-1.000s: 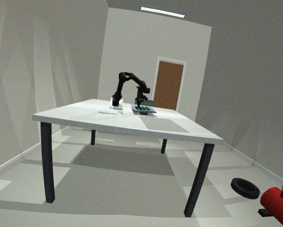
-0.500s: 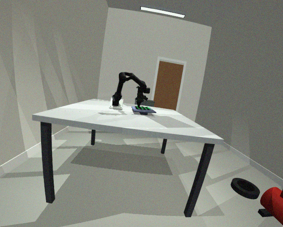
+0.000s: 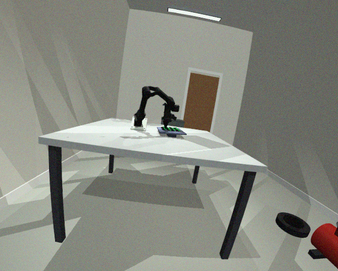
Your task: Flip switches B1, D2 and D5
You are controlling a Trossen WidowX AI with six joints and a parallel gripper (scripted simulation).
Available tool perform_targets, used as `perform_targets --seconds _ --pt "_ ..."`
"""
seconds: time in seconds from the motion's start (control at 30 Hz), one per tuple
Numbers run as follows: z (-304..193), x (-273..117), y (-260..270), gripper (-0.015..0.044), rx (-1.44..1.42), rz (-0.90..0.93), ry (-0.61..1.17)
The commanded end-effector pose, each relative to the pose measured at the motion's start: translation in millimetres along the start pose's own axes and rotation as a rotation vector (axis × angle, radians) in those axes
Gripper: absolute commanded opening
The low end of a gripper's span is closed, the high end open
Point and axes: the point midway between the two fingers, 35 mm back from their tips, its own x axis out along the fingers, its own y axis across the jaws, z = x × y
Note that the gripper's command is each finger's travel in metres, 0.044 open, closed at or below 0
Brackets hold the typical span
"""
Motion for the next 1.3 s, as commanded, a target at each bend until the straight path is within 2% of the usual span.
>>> perform_targets --seconds 0.0,1.07,1.13,1.27 --pt "-1.1 2.1 -0.7 0.0 -0.007 -0.007 0.002" --pt "-1.0 6.4 -0.7 0.0 -0.007 -0.007 0.002" --pt "0.8 -6.1 0.5 0.0 -0.001 0.0 -0.004" --pt "-3.0 -57.4 0.4 0.0 -0.008 -0.004 -0.021"
